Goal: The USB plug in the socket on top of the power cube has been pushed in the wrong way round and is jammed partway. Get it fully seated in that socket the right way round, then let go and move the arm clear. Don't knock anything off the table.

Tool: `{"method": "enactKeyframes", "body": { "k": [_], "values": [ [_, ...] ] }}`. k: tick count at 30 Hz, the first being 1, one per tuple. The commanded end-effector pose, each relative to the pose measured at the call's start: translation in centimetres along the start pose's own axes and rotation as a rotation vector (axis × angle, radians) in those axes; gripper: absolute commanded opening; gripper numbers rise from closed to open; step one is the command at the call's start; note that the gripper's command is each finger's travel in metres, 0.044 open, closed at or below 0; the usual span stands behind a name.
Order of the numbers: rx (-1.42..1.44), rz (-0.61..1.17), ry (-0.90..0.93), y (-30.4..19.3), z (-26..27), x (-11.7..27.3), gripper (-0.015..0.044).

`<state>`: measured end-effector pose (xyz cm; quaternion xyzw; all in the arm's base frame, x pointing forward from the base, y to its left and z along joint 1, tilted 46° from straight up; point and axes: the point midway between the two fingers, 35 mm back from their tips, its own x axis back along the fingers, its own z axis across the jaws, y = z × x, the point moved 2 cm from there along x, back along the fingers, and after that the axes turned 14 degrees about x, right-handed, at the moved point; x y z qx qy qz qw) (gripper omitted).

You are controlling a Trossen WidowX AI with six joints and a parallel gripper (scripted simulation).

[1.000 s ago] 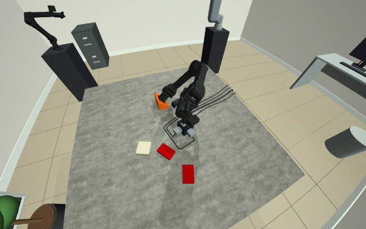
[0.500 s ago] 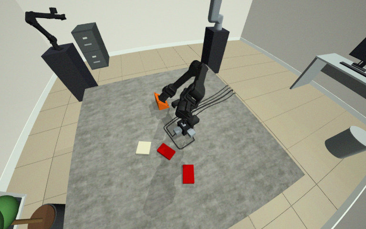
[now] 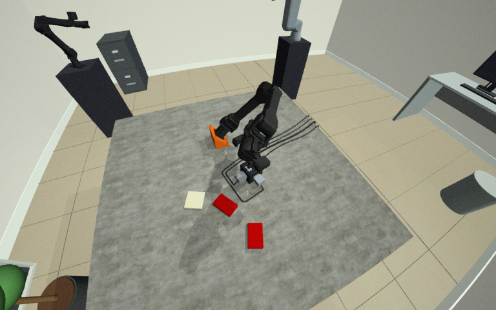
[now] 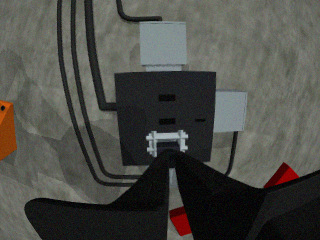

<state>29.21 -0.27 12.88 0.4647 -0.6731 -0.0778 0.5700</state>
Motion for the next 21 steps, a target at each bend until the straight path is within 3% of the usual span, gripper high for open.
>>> {"method": "enactKeyframes", "body": {
  "k": [1,21],
  "values": [
    [-0.004,-0.002,-0.005,0.03,-0.06,-0.05,0.0000],
    [-0.004,-0.002,-0.006,0.03,-0.07,-0.29,0.0000]
  ]
}}
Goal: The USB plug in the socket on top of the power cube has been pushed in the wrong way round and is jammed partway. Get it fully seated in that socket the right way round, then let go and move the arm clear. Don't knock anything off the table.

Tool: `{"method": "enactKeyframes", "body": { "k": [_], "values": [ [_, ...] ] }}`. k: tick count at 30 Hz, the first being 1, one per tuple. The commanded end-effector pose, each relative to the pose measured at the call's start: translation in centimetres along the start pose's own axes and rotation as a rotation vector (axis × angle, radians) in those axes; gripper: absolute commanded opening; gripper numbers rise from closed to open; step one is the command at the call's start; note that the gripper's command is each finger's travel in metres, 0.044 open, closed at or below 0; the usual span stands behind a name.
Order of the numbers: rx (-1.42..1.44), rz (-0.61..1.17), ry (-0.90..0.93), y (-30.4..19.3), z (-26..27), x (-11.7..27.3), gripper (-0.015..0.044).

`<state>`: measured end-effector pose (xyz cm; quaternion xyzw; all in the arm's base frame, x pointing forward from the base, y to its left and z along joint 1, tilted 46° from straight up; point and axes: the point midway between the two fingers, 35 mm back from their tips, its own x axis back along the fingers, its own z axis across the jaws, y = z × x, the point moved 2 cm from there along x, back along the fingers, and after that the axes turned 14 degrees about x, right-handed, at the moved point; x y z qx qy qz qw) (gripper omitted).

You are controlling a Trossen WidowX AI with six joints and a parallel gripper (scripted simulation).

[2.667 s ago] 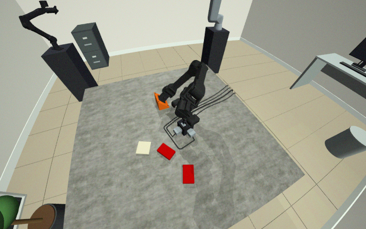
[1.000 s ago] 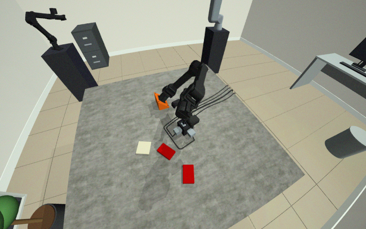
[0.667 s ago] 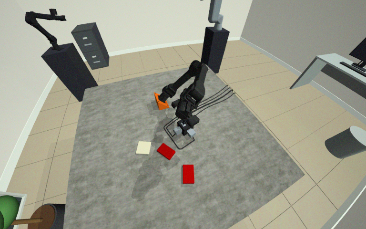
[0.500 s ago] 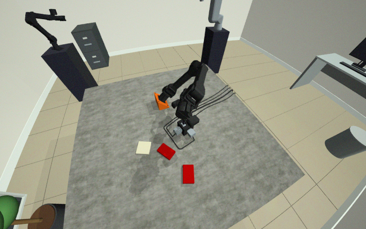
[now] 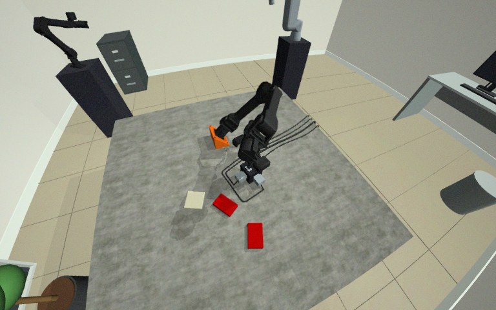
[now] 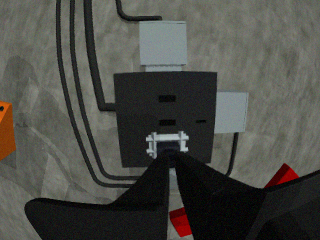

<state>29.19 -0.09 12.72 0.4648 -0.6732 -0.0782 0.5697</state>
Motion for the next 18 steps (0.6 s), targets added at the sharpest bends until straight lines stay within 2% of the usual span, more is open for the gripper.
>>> {"method": "enactKeyframes", "body": {
  "k": [1,18],
  "values": [
    [-0.004,-0.001,-0.005,0.02,-0.05,-0.05,0.0000],
    [-0.004,-0.001,-0.005,0.02,-0.06,-0.26,0.0000]
  ]
}}
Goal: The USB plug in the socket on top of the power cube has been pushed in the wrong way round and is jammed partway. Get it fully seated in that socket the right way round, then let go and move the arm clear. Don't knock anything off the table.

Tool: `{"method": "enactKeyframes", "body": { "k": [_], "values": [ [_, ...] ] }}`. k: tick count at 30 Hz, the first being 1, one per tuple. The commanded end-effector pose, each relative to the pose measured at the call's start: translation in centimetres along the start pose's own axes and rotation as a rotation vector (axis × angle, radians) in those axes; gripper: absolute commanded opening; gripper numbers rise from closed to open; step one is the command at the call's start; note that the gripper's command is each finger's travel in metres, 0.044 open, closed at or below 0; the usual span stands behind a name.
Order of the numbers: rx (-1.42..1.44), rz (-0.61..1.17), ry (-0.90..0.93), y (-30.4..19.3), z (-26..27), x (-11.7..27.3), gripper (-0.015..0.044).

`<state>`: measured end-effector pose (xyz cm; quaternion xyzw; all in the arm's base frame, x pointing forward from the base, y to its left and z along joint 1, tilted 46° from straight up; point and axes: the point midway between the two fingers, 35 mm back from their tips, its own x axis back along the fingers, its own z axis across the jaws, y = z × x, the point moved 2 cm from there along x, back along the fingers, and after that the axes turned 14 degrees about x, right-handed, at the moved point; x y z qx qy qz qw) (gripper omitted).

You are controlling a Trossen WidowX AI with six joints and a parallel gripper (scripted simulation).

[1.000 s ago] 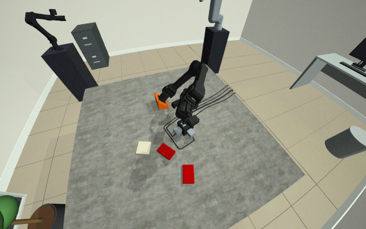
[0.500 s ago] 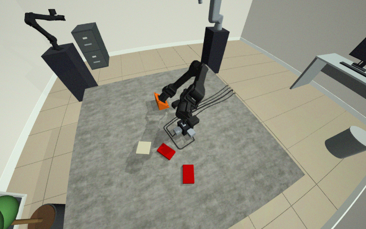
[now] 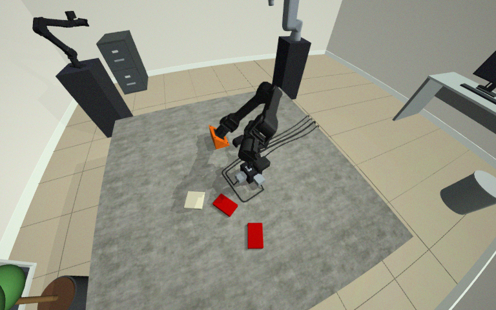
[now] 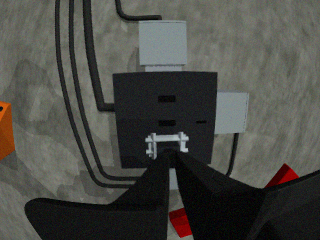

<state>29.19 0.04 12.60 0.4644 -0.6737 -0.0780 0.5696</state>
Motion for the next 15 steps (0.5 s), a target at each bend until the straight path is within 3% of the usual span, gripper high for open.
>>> {"method": "enactKeyframes", "body": {
  "k": [1,15],
  "values": [
    [-0.004,-0.002,-0.004,0.02,-0.04,-0.10,0.0000],
    [-0.004,-0.002,-0.004,0.02,-0.04,-0.27,0.0000]
  ]
}}
